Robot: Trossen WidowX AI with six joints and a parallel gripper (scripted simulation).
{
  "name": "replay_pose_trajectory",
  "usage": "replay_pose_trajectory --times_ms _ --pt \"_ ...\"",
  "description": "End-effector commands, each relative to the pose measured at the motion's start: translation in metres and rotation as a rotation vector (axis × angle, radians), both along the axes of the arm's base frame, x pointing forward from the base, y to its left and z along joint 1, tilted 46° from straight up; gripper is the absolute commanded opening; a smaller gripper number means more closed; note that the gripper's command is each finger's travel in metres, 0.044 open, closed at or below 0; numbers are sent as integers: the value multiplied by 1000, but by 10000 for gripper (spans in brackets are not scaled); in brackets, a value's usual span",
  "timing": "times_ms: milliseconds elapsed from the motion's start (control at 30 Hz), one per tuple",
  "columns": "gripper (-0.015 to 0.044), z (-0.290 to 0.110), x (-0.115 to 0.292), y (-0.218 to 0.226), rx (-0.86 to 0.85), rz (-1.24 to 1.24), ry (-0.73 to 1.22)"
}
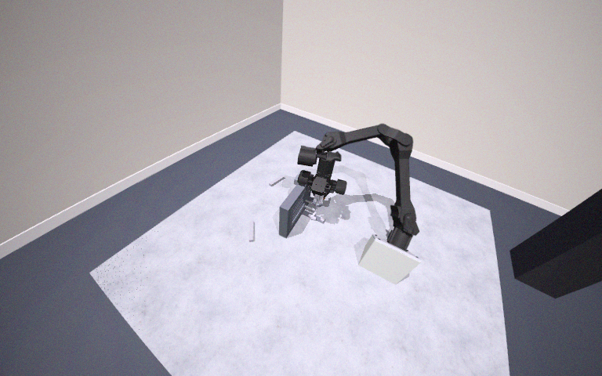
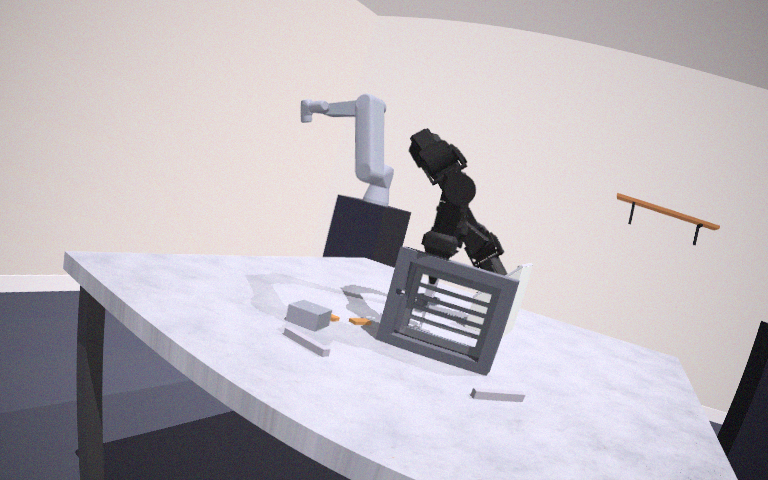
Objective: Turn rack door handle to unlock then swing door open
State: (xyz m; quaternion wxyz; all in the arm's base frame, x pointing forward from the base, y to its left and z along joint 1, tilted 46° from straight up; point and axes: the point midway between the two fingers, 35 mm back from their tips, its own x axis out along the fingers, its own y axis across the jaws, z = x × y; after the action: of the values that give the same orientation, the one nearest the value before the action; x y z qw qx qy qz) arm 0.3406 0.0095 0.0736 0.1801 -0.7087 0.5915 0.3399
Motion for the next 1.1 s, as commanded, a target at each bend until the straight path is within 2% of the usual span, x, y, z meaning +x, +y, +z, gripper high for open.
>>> replay_pose_trajectory --times_ms 0,633,1067 --pt "151 0 0 0 -2 3 3" --pt "25 0 0 0 -2 3 3" --pt "25 -2 -8 1 11 -126 -130"
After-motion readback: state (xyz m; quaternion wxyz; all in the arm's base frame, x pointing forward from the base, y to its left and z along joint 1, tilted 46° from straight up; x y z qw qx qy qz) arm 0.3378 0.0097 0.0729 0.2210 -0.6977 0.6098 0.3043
